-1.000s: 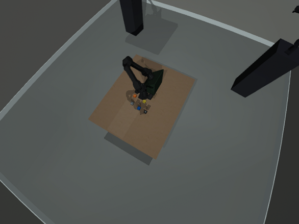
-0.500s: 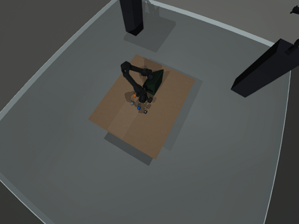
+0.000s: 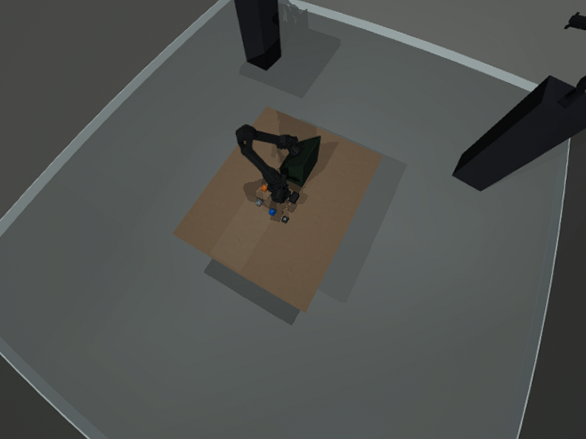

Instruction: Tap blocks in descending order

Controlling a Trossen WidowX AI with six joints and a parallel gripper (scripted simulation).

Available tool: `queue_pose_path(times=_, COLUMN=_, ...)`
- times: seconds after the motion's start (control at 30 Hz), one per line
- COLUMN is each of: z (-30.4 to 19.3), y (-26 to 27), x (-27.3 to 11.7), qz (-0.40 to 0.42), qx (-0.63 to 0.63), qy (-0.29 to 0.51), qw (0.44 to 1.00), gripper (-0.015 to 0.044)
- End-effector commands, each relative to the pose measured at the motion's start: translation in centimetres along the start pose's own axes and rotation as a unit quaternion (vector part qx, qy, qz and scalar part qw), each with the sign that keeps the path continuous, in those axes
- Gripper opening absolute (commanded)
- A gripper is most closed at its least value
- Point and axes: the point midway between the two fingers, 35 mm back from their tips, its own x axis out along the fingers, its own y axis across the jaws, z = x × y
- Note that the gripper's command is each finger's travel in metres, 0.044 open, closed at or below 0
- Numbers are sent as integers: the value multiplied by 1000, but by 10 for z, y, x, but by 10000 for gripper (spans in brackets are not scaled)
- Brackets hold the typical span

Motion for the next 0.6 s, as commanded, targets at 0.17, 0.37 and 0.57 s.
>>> queue_pose_path(times=0.17, z=-1, y=0, x=-18, qz=-1, qx=-4, qy=1, qw=1000, gripper=20)
queue_pose_path(times=0.37, z=-1, y=1, x=-37, qz=-1, qx=-5, qy=1, qw=1000, gripper=20)
queue_pose_path(times=0.57, z=-1, y=1, x=-109, qz=0, qx=-4, qy=2, qw=1000, gripper=20)
